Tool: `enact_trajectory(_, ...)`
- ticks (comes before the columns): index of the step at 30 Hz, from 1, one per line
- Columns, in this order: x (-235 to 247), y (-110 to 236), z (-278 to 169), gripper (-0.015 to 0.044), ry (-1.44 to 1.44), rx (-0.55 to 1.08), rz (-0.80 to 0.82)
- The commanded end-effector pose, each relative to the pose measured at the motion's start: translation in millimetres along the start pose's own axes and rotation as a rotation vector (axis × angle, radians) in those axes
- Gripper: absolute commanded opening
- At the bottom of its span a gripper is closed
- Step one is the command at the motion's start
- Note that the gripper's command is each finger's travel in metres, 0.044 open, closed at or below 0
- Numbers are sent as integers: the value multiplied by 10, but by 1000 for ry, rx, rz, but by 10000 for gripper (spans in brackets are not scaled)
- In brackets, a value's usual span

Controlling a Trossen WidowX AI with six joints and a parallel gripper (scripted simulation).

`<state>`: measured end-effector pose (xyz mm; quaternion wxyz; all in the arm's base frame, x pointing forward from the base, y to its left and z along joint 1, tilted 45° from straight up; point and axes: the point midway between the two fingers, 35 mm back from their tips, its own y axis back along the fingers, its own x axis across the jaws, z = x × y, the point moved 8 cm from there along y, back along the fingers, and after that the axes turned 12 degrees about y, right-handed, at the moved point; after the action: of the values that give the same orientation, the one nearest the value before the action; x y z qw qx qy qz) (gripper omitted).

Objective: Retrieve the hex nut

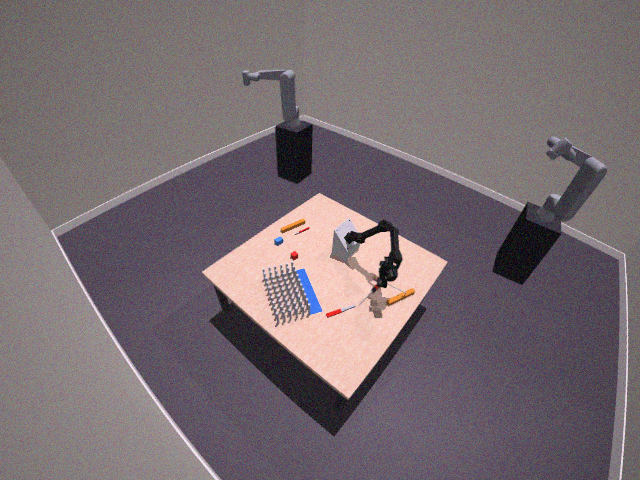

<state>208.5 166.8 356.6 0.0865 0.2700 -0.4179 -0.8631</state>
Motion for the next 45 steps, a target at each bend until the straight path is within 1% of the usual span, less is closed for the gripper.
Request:
enact_trajectory(1,-26,-5,-128,0,-121,20,-14)
enact_trajectory(23,-49,2,-881,0,-867,94,-110)
enact_trajectory(45,120,86,-1623,0,-1613,107,-249)
